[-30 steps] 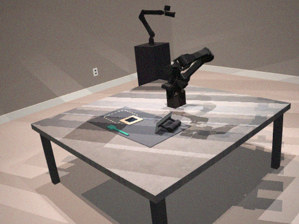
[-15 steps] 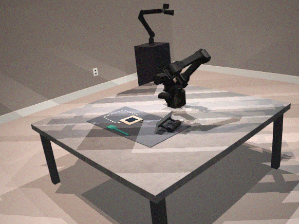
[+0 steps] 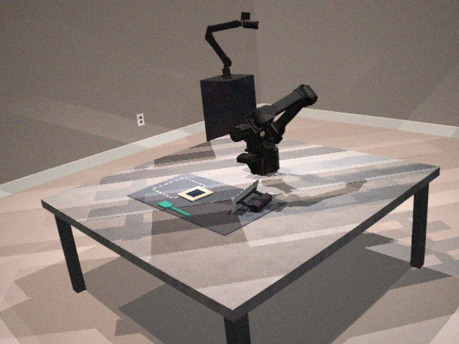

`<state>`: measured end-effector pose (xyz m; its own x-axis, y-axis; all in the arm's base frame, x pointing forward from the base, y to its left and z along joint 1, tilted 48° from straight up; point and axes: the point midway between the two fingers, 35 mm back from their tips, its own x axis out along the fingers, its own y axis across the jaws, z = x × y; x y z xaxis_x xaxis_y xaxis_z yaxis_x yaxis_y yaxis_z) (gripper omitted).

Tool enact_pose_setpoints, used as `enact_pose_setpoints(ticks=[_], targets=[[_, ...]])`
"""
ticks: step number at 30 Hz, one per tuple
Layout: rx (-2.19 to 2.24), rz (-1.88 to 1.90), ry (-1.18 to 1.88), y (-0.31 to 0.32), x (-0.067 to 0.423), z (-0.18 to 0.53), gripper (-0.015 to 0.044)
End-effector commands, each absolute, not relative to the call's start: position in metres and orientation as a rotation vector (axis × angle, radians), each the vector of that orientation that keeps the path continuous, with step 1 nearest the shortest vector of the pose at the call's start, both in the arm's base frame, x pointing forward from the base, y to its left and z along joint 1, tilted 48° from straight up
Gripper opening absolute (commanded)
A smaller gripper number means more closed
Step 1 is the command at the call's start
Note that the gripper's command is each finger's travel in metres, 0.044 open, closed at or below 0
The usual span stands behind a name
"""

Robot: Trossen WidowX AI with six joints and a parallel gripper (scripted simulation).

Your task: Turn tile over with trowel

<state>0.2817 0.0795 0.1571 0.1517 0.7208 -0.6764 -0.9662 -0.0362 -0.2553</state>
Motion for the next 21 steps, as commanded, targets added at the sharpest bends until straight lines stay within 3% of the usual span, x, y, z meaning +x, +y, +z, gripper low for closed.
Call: enact_pose_setpoints(ticks=[1,21], targets=[[-0.782,1.420,0.398,0.085,0.279,0.151,0.0100],[-0.774,1.421,0.396,0.099,0.282,0.132,0.0100]])
